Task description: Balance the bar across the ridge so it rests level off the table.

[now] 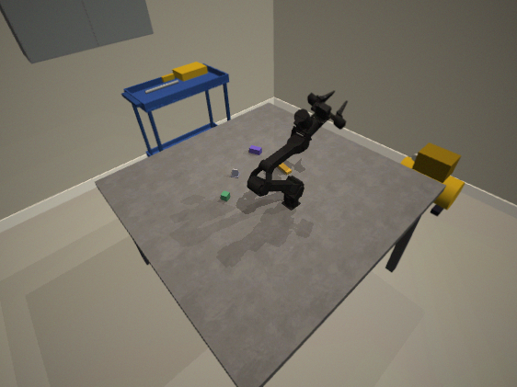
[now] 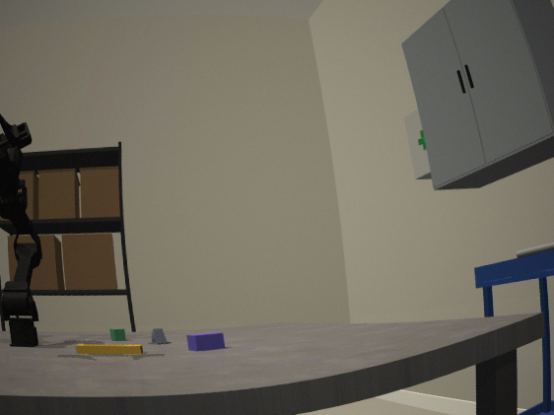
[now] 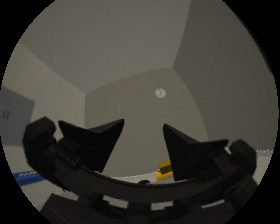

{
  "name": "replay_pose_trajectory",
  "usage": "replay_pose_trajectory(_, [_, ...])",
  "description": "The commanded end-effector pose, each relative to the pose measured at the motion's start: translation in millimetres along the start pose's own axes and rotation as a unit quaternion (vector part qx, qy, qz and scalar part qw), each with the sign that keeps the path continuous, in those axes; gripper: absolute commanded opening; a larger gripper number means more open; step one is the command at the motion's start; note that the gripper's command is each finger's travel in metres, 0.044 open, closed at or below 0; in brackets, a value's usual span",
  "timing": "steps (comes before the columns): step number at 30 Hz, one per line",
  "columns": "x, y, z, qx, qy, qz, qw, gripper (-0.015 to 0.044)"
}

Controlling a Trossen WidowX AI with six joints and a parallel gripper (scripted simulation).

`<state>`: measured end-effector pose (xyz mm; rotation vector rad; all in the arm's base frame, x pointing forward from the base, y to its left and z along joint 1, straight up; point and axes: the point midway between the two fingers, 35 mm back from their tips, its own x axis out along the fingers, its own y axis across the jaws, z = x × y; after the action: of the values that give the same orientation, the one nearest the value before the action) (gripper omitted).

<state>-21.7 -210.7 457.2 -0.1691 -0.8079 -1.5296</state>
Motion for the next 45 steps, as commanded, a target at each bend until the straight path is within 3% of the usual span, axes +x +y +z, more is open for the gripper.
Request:
replay_pose_trajectory(1, [12.1, 6.0, -30.0, -0.020, 0.065, 0.007, 0.998, 0.0315])
replay_pose_trajectory(11, [20.6, 27.0, -104.5, -0.065, 0.218, 0.041, 0.973, 0.0315])
replay_pose_trajectory(22, [4.0, 56.4, -182.4, -0.124, 0.373, 0.102, 0.914, 0.0315])
replay_pose_trajectory(45, [-97.5, 111.1, -297.9, -0.263, 0.620, 0.272, 0.687, 0.0315])
